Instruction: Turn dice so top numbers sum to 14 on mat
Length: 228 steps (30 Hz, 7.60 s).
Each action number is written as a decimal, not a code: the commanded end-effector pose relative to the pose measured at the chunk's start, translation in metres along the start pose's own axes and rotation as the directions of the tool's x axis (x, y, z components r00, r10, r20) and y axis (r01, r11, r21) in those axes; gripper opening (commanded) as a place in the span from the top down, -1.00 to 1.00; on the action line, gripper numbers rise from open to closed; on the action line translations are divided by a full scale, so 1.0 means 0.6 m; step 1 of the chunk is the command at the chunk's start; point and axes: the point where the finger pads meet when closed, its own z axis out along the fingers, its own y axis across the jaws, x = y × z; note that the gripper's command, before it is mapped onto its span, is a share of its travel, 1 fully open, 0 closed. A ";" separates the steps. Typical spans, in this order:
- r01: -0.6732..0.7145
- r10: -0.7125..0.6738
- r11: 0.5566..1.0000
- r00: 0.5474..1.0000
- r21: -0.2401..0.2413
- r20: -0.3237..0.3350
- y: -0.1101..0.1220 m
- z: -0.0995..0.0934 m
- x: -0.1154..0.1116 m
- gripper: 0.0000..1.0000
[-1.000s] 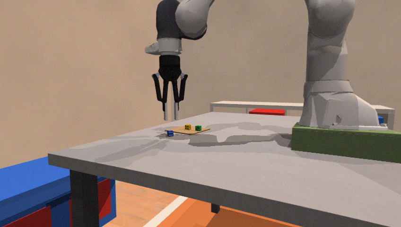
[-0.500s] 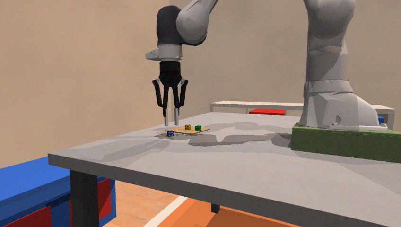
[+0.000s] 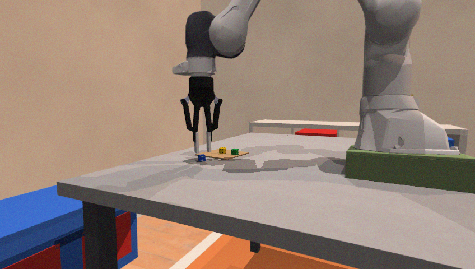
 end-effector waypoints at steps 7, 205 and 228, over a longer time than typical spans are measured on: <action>-0.006 0.006 1.000 1.000 0.005 -0.005 -0.004 0.002 0.003 0.57; -0.006 0.006 1.000 1.000 0.005 -0.005 -0.003 0.008 0.004 0.57; -0.006 0.006 1.000 1.000 0.005 -0.005 -0.003 0.042 0.004 0.57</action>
